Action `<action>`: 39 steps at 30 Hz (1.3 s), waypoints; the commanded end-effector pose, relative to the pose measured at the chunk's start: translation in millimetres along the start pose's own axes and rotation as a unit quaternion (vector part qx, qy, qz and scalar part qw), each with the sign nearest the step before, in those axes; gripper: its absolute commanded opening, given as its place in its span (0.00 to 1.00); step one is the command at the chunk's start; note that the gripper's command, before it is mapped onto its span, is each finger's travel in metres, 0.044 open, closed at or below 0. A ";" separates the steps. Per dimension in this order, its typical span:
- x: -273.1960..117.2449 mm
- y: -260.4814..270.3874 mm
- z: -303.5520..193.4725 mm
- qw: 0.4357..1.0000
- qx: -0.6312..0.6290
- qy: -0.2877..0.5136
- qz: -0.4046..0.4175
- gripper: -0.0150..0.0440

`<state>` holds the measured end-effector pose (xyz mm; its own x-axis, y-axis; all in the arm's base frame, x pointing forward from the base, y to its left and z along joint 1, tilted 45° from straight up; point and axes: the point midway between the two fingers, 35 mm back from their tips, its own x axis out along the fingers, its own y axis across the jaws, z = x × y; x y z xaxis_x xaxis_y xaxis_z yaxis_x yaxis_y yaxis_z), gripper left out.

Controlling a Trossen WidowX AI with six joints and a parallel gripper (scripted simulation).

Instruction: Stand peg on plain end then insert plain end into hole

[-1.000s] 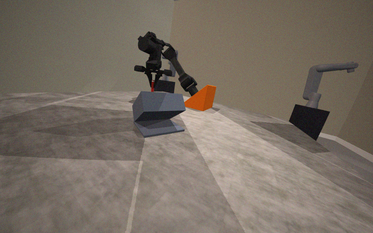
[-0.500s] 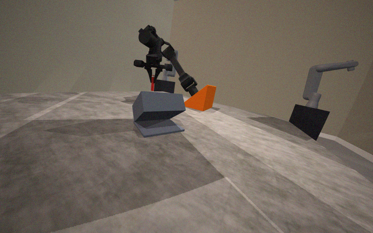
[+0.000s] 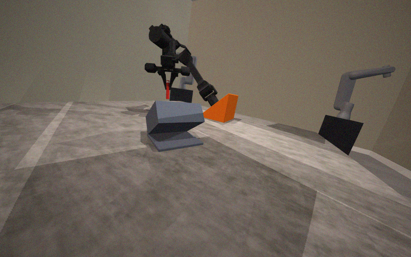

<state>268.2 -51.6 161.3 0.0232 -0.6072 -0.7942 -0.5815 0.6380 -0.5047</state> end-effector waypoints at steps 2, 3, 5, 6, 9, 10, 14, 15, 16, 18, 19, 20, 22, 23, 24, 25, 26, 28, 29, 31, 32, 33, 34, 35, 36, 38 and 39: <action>-1.5 -0.2 12.9 1.000 -0.018 -0.016 0.009 0.25; -1.8 -0.2 15.3 1.000 -0.021 -0.019 0.011 0.25; -2.6 -0.3 20.0 0.999 -0.028 -0.026 0.014 0.25; -3.0 -0.4 22.3 0.999 -0.031 -0.029 0.015 0.25; -4.2 -0.5 29.4 0.998 -0.041 -0.039 0.019 0.25; -4.6 -0.5 31.8 0.998 -0.044 -0.043 0.020 0.25; -6.4 -0.6 41.2 0.996 -0.058 -0.056 0.025 0.25; -6.8 -0.6 43.6 0.996 -0.061 -0.060 0.026 0.25; -7.3 -0.6 46.0 0.996 -0.065 -0.063 0.027 0.25; -8.2 -0.6 50.8 0.995 -0.072 -0.070 0.030 0.25; -8.7 -0.6 53.2 0.994 -0.075 -0.073 0.031 0.25; -9.2 -0.6 55.6 0.993 -0.078 -0.077 0.032 0.25; -10.2 -0.6 60.3 0.992 -0.085 -0.084 0.034 0.25; -10.7 -0.6 62.7 0.992 -0.089 -0.088 0.035 0.25; -11.2 -0.6 65.1 0.991 -0.092 -0.091 0.035 0.25; -11.7 -0.6 67.5 0.990 -0.096 -0.095 0.036 0.25; -12.2 -0.6 69.9 0.990 -0.099 -0.098 0.037 0.25; -13.3 -0.5 74.8 0.988 -0.106 -0.105 0.039 0.25; -13.9 -0.5 77.2 0.987 -0.109 -0.109 0.039 0.25; -15.0 -0.5 82.0 0.986 -0.116 -0.116 0.041 0.25; -15.5 -0.4 84.4 0.985 -0.120 -0.120 0.041 0.25; -16.1 -0.4 86.8 0.984 -0.124 -0.124 0.042 0.25; -16.7 -0.3 89.2 0.983 -0.127 -0.127 0.043 0.25; -17.3 -0.3 91.6 0.982 -0.131 -0.131 0.043 0.25; -17.9 -0.2 94.0 0.981 -0.134 -0.135 0.044 0.25; -19.1 -0.1 98.9 0.979 -0.141 -0.142 0.044 0.25; -19.7 -0.1 101.3 0.978 -0.145 -0.146 0.045 0.25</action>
<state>343.3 3.0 144.8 0.1577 -0.3885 -0.9079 -0.7803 0.5144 -0.3557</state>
